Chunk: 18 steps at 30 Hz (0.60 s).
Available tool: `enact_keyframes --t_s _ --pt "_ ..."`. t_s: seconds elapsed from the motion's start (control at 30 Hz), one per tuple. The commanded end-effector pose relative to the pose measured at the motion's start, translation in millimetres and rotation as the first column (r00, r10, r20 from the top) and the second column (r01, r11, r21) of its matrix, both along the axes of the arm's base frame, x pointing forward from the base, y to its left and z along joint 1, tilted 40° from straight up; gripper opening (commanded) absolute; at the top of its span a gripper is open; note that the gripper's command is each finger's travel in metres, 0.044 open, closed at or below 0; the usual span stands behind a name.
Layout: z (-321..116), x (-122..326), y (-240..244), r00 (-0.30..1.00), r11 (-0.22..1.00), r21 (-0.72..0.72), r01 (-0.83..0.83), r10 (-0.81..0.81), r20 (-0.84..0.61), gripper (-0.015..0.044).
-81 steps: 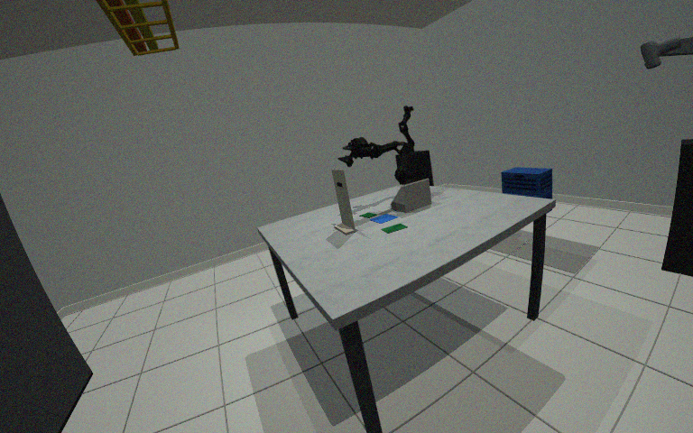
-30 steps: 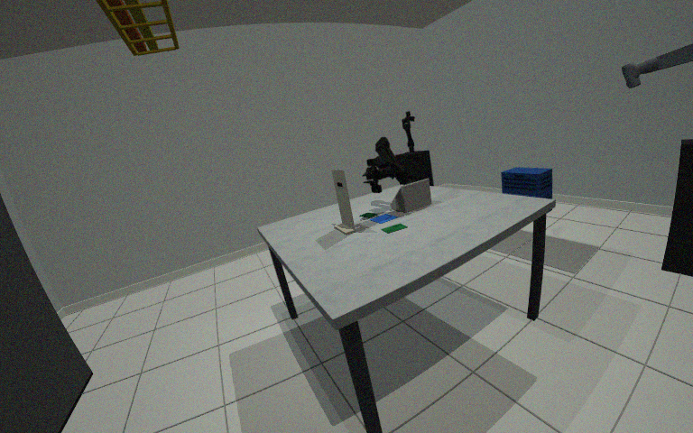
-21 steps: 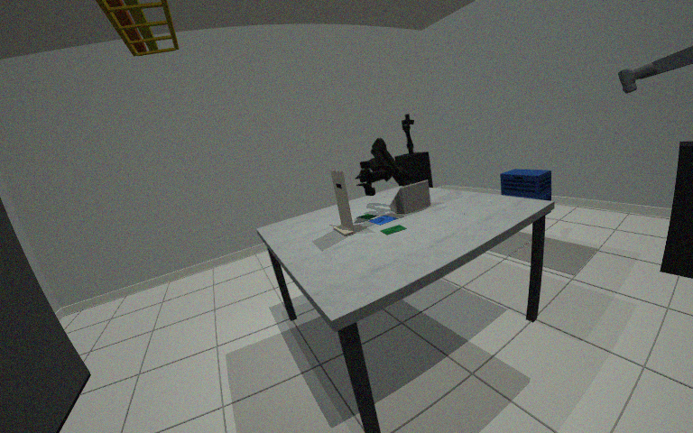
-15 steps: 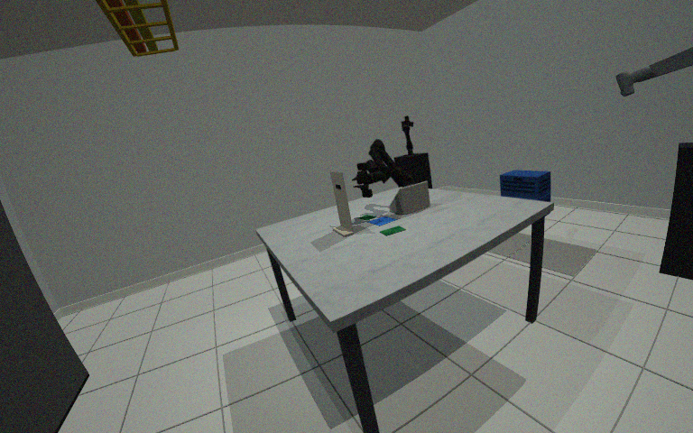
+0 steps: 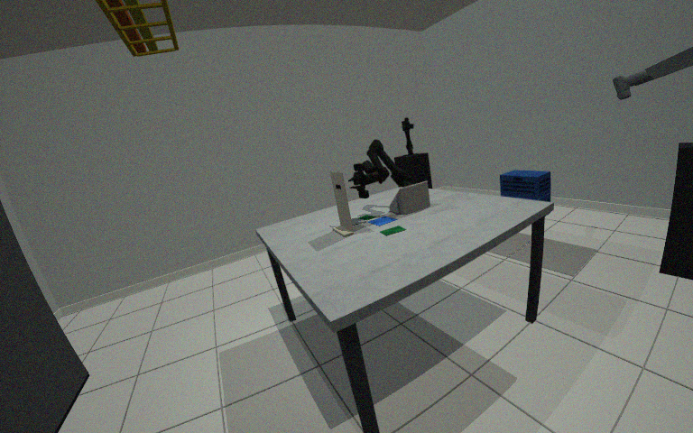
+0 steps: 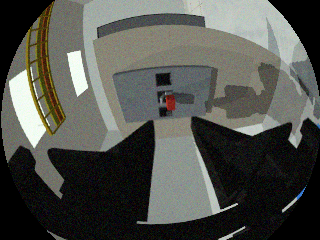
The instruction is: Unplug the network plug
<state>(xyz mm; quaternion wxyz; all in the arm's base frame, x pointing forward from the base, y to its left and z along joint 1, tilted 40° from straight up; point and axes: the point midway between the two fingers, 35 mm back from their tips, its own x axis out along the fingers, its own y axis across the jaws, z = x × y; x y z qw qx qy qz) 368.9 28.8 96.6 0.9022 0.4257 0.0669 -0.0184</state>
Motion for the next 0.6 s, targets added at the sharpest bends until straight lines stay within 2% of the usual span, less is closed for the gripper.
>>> enact_keyframes --t_s 0.0,0.57 --pt "0 8 -1 1.0 1.0 -0.004 -0.004 0.004 -0.001 0.0156" --pt "1 33 -6 1.0 1.0 -0.004 -0.004 0.004 0.001 0.0156"
